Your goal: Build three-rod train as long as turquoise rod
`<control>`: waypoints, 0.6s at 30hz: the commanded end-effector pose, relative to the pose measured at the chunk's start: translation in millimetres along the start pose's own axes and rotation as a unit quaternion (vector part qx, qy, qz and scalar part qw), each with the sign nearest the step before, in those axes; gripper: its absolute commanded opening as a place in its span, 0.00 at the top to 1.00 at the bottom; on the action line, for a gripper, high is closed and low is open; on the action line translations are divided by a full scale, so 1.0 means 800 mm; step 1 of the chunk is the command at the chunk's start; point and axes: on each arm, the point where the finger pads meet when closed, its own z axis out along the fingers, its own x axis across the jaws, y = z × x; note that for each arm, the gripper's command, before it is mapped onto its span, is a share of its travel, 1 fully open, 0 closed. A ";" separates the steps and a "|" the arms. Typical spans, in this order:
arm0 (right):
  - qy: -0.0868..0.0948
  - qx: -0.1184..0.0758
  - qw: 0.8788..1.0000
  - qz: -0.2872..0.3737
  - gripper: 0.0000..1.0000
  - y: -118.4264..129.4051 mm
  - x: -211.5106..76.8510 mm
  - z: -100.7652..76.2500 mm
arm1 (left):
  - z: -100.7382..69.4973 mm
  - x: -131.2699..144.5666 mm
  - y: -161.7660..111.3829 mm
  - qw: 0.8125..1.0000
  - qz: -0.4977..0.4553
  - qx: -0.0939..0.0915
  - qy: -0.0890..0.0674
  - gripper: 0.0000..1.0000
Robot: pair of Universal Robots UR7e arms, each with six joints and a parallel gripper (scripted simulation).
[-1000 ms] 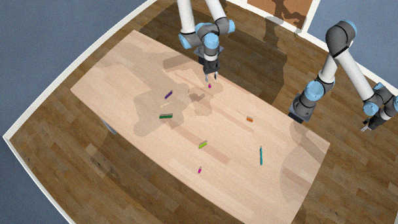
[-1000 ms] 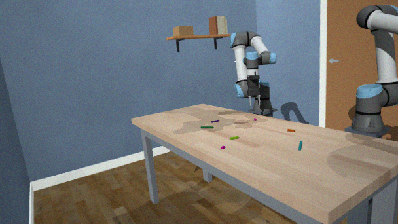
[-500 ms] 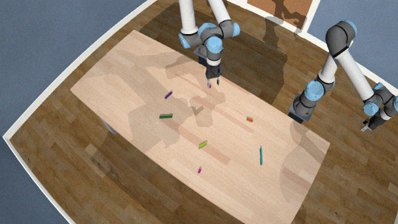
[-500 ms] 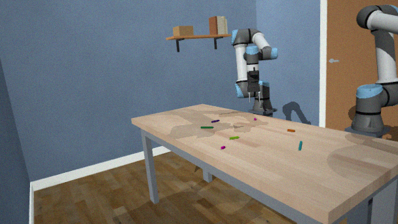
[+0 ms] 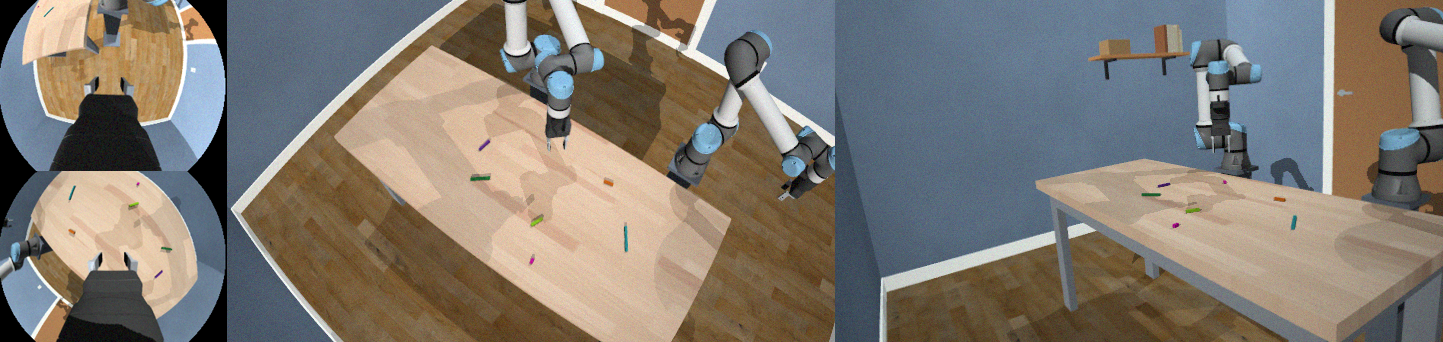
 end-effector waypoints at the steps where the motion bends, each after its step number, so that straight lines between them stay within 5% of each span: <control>1: 0.000 -0.003 1.000 0.027 0.00 -0.060 0.005 -0.011 | -0.001 0.000 0.000 1.000 0.000 -0.001 0.000 0.00; 18: 0.000 -0.003 0.992 0.124 0.00 -0.239 0.048 -0.002 | -0.001 0.000 0.000 1.000 0.000 -0.001 0.000 0.00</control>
